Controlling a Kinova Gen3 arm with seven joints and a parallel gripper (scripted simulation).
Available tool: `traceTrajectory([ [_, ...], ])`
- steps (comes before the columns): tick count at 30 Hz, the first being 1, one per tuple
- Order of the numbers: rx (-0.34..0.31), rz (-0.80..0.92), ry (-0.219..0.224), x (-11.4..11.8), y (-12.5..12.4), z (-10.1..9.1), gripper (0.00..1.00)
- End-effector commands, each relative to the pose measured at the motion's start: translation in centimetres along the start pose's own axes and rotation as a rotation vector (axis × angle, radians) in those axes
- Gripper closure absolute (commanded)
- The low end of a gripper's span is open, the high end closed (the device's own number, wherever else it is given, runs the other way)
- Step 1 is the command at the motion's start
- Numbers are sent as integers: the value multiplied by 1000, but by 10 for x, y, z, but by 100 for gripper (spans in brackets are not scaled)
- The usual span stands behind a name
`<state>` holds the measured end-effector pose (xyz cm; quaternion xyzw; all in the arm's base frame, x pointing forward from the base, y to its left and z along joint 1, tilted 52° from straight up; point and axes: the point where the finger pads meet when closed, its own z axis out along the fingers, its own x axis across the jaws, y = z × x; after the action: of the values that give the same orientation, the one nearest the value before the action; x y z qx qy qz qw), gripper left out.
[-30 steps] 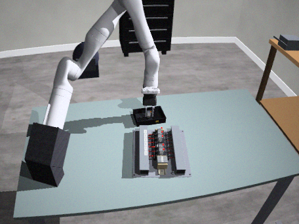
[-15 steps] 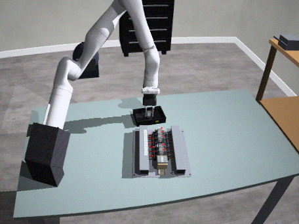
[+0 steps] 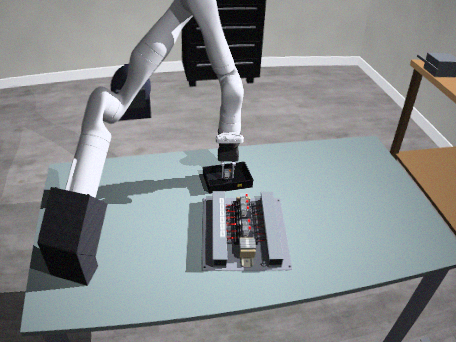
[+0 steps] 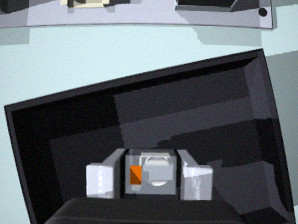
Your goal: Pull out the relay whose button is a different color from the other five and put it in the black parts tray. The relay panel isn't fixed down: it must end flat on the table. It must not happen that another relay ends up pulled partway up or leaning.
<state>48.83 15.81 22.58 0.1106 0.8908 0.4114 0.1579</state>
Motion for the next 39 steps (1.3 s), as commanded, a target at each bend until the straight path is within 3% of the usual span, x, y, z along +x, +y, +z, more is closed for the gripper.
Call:
traceTrajectory([
  [1,0,0,-1,-1,0,0,100],
  [5,0,0,-1,-1,0,0,100],
  [6,0,0,-1,-1,0,0,2],
  [39,0,0,-1,-1,0,0,2],
])
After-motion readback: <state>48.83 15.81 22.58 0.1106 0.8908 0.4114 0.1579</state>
